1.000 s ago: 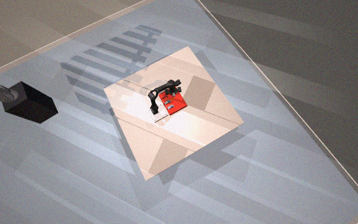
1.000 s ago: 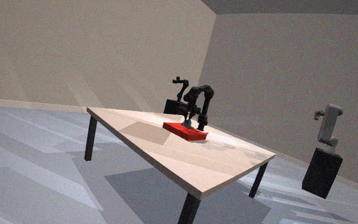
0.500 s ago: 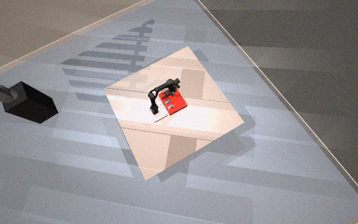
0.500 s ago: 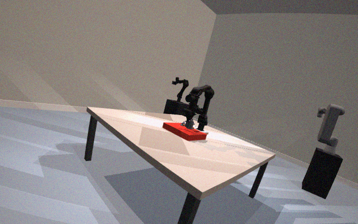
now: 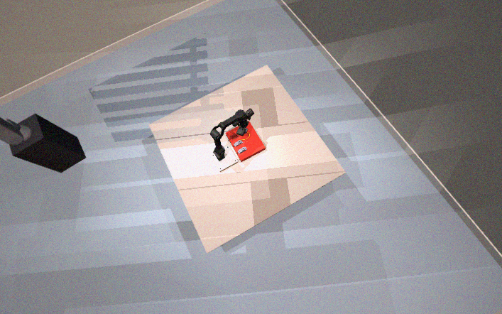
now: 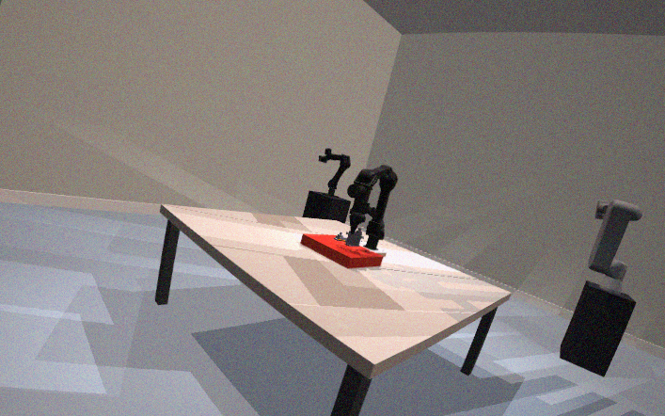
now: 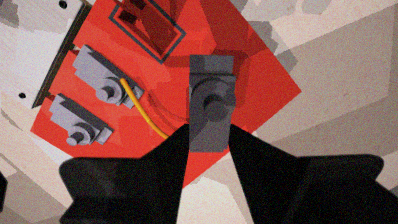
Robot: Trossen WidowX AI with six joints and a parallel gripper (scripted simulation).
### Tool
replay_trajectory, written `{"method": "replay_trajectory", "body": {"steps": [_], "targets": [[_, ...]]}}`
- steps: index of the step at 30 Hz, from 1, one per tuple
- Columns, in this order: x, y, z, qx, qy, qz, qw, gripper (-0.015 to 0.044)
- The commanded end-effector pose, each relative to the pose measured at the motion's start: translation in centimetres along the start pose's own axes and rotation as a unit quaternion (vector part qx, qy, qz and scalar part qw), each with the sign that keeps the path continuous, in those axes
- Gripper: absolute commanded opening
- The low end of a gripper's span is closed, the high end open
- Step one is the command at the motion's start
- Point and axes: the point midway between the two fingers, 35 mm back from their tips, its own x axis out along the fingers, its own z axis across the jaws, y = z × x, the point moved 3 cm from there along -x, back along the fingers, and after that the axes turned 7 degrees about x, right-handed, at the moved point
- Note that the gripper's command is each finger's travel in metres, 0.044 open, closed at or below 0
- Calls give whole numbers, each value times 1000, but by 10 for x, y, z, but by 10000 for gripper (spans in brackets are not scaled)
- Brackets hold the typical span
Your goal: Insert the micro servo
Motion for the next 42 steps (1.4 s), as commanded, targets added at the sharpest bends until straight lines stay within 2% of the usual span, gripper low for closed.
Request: {"method": "replay_trajectory", "body": {"steps": [1,13,27,33,42], "targets": [[-1,-4,-1,-73,2,-1,997,0],[-1,-15,-5,-279,2,-2,960,0],[-1,-19,-6,-336,3,-2,942,0],[-1,-19,-6,-310,3,-2,951,0],[-1,-19,-6,-162,2,-3,987,0]]}}
